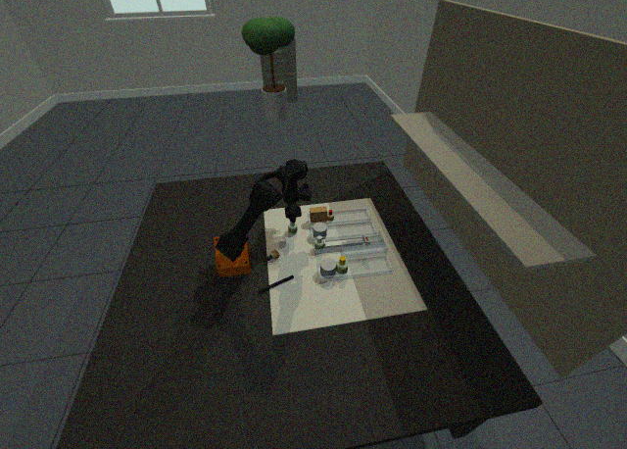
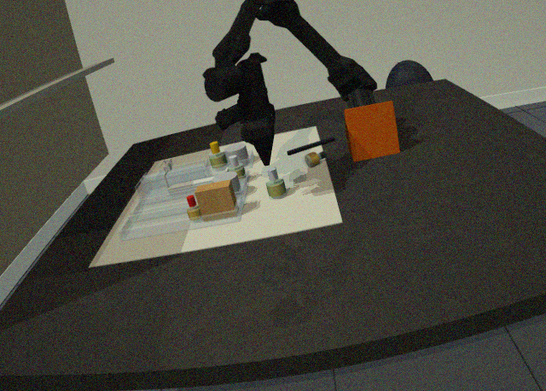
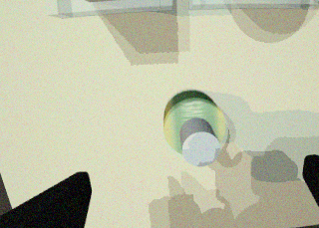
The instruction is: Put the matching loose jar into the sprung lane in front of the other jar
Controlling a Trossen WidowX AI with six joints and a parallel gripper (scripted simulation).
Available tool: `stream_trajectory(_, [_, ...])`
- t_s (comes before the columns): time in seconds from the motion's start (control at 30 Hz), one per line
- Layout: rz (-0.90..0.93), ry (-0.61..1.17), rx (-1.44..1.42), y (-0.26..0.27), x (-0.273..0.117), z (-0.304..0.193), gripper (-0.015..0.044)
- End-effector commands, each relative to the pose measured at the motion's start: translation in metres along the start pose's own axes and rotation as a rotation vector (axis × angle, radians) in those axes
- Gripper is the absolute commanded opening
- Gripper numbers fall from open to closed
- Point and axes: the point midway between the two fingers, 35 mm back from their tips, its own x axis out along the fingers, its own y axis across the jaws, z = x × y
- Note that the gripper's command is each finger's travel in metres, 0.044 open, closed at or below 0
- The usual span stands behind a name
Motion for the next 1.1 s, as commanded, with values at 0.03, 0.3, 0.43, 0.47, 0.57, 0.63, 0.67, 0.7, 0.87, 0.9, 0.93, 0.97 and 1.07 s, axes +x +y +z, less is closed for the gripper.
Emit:
stream_trajectory(0.03, [-0.017,0.014,-0.003,-0.004,0.021,-0.003,0.0440])
stream_trajectory(0.3, [-0.018,0.013,-0.003,-0.005,0.036,-0.002,0.0440])
stream_trajectory(0.43, [-0.018,0.013,-0.003,-0.005,0.040,-0.001,0.0440])
stream_trajectory(0.47, [-0.018,0.013,-0.003,-0.005,0.042,-0.001,0.0440])
stream_trajectory(0.57, [-0.018,0.013,-0.003,-0.005,0.046,-0.001,0.0440])
stream_trajectory(0.63, [-0.018,0.013,-0.003,-0.005,0.050,-0.001,0.0440])
stream_trajectory(0.67, [-0.018,0.013,-0.003,-0.005,0.051,-0.001,0.0440])
stream_trajectory(0.7, [-0.018,0.013,-0.003,-0.005,0.053,-0.001,0.0440])
stream_trajectory(0.87, [-0.019,0.013,-0.003,-0.006,0.061,-0.002,0.0440])
stream_trajectory(0.9, [-0.019,0.013,-0.003,-0.006,0.062,-0.002,0.0440])
stream_trajectory(0.93, [-0.019,0.013,-0.003,-0.006,0.064,-0.002,0.0440])
stream_trajectory(0.97, [-0.019,0.013,-0.003,-0.006,0.065,-0.002,0.0440])
stream_trajectory(1.07, [-0.019,0.013,-0.002,-0.006,0.069,-0.002,0.0440])
